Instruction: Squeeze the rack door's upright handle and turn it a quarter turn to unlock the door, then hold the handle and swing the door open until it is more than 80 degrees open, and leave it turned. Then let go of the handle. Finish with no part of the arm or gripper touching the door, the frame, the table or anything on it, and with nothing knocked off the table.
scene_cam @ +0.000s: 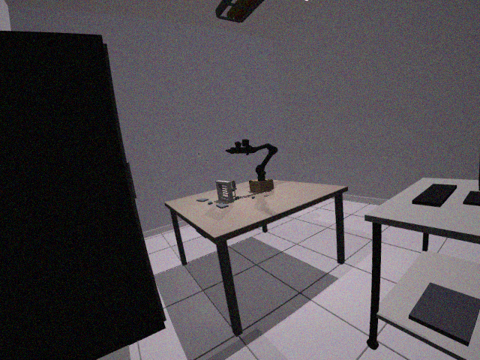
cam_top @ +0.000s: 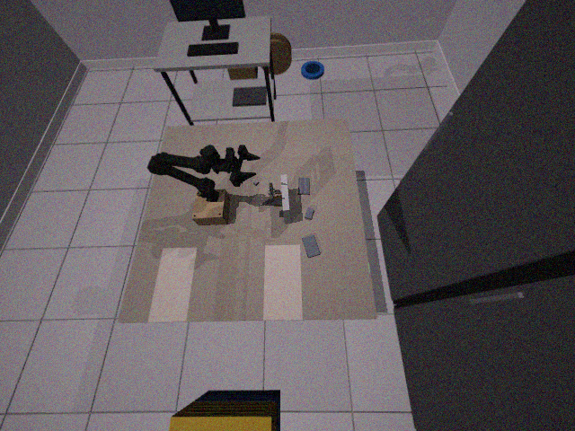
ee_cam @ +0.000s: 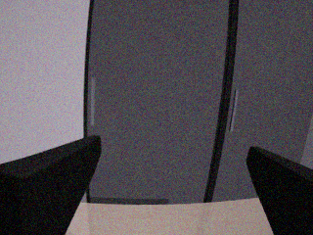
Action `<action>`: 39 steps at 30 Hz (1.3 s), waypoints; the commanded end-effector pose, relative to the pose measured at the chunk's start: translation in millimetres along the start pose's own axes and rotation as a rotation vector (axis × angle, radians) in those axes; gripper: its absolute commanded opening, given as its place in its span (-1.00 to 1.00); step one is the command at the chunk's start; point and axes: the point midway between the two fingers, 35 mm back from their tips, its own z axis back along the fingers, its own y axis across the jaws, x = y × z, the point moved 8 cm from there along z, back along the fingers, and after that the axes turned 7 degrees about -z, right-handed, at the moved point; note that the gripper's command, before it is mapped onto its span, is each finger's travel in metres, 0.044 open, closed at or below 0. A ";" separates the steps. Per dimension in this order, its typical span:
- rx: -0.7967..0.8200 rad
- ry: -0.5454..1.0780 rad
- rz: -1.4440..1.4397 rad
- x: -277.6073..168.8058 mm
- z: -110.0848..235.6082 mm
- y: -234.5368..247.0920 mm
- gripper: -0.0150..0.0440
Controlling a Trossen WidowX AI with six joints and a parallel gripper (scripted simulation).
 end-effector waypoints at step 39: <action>0.020 0.991 0.053 -84.0 -88.4 31.9 0.50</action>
